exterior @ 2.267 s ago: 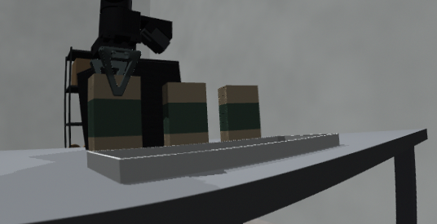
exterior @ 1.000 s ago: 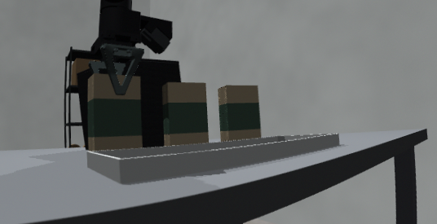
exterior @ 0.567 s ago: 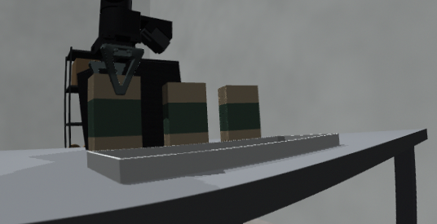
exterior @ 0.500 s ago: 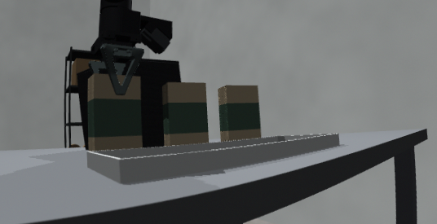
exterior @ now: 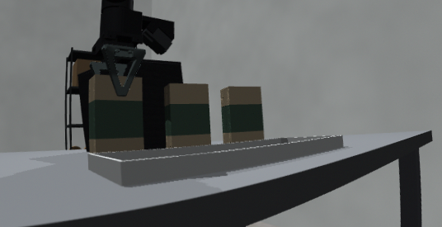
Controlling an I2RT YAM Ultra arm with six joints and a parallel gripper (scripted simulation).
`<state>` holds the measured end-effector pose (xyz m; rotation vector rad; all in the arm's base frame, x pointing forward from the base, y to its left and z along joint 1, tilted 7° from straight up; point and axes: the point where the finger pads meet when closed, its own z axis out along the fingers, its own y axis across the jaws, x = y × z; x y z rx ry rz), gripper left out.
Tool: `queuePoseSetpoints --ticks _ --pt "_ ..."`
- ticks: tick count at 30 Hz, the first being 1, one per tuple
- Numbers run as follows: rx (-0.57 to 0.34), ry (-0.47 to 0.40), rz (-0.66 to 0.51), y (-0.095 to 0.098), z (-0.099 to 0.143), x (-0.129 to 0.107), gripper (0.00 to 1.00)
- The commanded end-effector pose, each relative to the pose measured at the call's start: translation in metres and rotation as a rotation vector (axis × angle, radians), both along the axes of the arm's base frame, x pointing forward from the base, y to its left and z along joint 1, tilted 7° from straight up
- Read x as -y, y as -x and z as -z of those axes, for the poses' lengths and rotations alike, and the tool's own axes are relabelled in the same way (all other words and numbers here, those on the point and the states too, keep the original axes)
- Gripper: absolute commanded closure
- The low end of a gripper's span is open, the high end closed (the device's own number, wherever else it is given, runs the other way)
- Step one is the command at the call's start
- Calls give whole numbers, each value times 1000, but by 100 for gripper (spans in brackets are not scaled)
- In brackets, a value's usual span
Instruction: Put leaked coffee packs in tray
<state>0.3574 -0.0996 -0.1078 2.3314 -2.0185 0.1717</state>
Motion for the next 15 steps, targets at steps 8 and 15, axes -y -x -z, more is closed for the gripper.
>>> queuePoseSetpoints --ticks 8,15 --pt "18 -6 0 -3 -19 -3 21" --pt "41 0 -5 -8 -89 -11 21"
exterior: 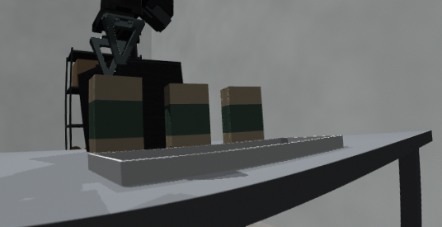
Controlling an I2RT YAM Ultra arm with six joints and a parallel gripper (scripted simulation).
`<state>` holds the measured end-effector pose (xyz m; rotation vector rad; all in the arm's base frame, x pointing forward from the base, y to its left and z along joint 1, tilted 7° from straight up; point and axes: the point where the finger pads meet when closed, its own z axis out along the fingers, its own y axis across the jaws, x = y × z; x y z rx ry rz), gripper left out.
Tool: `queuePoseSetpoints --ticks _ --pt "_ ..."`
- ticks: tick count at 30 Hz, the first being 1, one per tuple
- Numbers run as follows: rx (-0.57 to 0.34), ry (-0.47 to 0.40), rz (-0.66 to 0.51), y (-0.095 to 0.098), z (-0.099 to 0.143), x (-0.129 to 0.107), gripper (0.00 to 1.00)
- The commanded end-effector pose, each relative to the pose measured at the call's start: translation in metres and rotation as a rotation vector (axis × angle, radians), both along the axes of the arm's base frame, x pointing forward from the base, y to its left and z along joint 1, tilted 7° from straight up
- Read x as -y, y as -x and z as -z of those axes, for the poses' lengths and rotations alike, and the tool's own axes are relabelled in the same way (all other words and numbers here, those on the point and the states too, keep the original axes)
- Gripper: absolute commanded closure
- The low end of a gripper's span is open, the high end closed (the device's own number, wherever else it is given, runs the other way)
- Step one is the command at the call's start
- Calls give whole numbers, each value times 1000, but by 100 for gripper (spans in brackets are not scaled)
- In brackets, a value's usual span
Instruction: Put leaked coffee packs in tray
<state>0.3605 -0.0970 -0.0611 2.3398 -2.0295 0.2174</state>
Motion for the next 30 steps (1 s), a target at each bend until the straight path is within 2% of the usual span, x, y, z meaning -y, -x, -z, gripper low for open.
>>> queuePoseSetpoints --ticks 1,5,7,8,11,23,26,28,30 --pt "8 -7 -5 -4 -48 -9 21" --pt "8 -6 -4 -3 -54 -9 21" --pt "-27 -14 0 2 -41 -9 21" --pt "-55 -19 0 13 -35 -11 21" --pt "-22 -12 -2 9 -47 -10 21" --pt "-26 -13 -3 10 -46 -12 21" --pt "-32 -14 25 15 -41 -31 21" --pt "-1 -17 72 14 -38 -61 21" --pt "6 -19 132 24 -33 -97 21"
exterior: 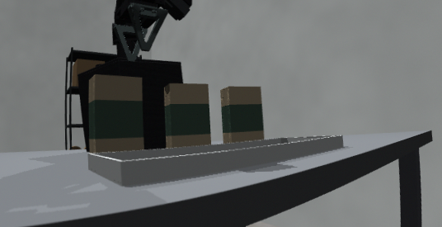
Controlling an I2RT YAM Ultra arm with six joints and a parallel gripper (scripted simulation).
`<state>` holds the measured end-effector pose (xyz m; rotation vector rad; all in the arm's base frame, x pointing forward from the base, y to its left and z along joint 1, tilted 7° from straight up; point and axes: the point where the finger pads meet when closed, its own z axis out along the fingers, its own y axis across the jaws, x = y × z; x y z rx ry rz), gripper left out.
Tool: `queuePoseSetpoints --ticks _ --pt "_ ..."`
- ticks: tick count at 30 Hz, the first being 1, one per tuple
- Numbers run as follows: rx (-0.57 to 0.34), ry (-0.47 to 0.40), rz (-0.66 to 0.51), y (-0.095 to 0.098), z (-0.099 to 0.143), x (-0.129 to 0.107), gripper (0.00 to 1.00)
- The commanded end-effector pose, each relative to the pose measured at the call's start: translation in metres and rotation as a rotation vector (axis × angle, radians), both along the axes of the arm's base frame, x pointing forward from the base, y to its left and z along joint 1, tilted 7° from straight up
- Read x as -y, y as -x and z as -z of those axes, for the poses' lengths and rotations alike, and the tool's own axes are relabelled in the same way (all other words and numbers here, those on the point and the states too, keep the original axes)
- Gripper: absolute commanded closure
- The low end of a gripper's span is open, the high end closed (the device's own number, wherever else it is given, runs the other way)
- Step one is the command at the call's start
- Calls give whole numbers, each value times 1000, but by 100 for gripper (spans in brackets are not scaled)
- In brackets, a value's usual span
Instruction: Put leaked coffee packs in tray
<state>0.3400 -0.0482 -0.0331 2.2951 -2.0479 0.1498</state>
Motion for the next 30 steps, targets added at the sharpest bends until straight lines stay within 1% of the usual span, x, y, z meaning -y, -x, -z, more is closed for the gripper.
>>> queuePoseSetpoints --ticks 1,3,5,7,9,11,18,19,21,24,25,26,29,30 --pt "52 -7 102 4 -5 -48 21" --pt "59 -9 157 17 -1 -79 21" --pt "64 -11 193 28 2 -99 21" --pt "64 -11 193 28 2 -99 21" --pt "66 -12 207 32 3 -105 21" --pt "98 -24 207 19 -4 -109 21" --pt "96 -23 212 18 -3 -108 21" --pt "79 -17 213 22 2 -106 21" --pt "30 -3 217 37 19 -102 21" --pt "29 -4 220 37 22 -101 21" --pt "44 -10 224 30 24 -101 21" --pt "29 -4 223 36 32 -98 21" --pt "28 -4 216 36 45 -97 21" --pt "39 -8 211 31 46 -99 21"
